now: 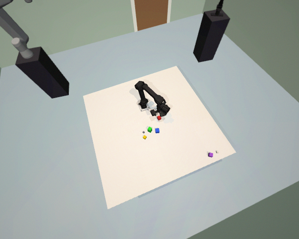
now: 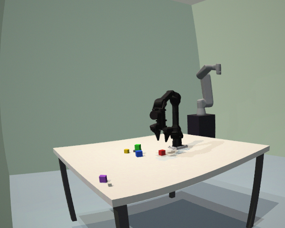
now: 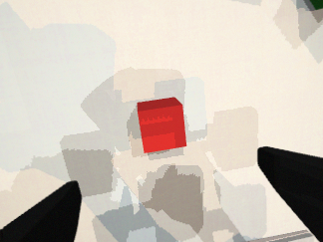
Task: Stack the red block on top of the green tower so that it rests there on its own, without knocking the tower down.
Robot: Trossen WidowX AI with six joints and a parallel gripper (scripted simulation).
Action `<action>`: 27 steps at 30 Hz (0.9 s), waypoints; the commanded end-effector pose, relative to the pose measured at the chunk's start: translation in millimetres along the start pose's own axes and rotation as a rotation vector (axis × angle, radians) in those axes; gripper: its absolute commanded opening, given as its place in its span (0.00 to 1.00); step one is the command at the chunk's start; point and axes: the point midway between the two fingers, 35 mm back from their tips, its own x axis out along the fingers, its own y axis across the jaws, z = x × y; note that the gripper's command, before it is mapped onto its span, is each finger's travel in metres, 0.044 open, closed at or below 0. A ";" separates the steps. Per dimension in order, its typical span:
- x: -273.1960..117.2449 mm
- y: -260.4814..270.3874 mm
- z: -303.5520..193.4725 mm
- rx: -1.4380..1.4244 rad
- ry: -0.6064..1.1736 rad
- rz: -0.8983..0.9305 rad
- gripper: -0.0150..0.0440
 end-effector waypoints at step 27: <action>68.0 -3.4 0.9 0.004 0.007 -0.011 1.00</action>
